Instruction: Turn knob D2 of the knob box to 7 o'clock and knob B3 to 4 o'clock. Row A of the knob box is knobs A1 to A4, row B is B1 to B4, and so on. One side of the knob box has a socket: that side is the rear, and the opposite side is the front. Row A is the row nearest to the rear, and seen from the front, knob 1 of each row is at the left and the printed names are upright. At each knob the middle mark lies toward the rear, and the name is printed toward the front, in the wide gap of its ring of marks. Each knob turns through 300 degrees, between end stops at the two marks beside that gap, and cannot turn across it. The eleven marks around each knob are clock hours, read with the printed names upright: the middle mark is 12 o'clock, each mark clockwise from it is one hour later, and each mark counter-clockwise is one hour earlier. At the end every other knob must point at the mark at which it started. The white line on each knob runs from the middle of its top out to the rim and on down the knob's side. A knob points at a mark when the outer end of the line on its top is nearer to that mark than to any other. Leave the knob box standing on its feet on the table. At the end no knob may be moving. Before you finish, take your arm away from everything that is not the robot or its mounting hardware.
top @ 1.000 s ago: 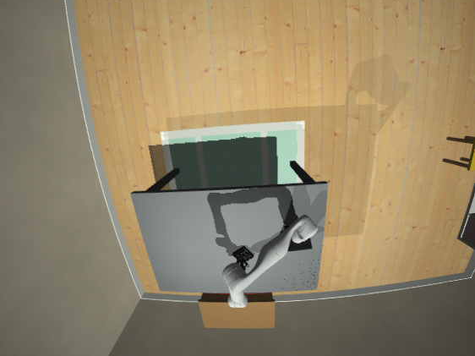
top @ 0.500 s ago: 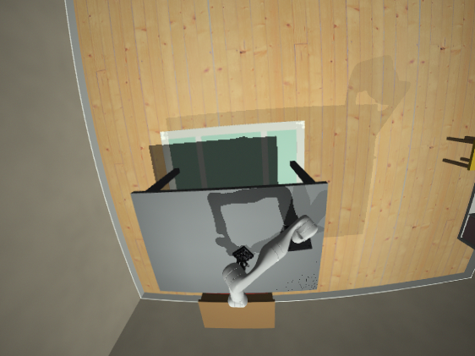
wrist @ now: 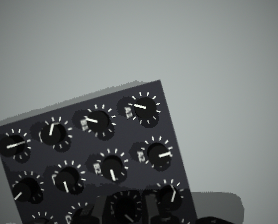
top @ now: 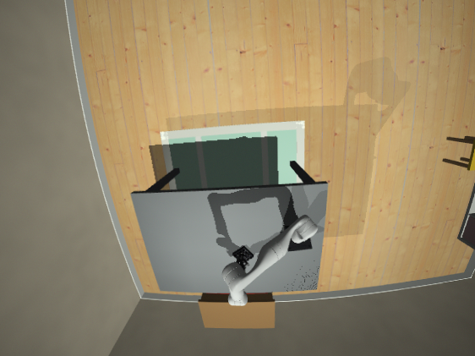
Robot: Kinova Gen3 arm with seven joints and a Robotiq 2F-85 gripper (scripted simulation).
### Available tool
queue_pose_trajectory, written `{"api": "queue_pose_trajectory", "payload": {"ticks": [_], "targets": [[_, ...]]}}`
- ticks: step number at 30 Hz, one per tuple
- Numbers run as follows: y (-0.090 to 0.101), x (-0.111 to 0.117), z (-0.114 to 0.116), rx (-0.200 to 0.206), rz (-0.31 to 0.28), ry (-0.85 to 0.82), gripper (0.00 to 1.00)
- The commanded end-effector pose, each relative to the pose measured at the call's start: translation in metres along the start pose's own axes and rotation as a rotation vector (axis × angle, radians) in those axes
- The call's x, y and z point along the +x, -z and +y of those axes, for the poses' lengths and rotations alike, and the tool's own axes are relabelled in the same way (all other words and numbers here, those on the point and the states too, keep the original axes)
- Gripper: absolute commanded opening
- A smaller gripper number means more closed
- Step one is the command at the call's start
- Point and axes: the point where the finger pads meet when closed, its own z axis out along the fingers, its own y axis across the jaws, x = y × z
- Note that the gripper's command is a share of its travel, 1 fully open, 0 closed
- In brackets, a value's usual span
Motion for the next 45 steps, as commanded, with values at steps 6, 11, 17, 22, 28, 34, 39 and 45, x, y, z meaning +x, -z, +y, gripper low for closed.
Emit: {"api": "queue_pose_trajectory", "payload": {"ticks": [6,11,17,22,28,34,39,45], "targets": [[-0.0025,0.0002,-0.0002,0.000,0.000,0.001,0.19],[-0.0026,0.0002,-0.0002,0.000,0.000,0.001,0.19],[-0.0026,0.0002,-0.0002,0.000,0.000,0.001,0.19],[-0.0026,0.0002,-0.0002,0.000,0.000,0.001,0.19],[-0.0026,0.0002,-0.0002,0.000,0.000,0.001,0.19],[-0.0026,0.0002,-0.0002,0.000,0.000,0.001,0.19],[-0.0026,0.0002,-0.0002,0.000,0.000,0.001,0.19],[-0.0026,0.0002,-0.0002,0.000,0.000,0.001,0.08]]}}
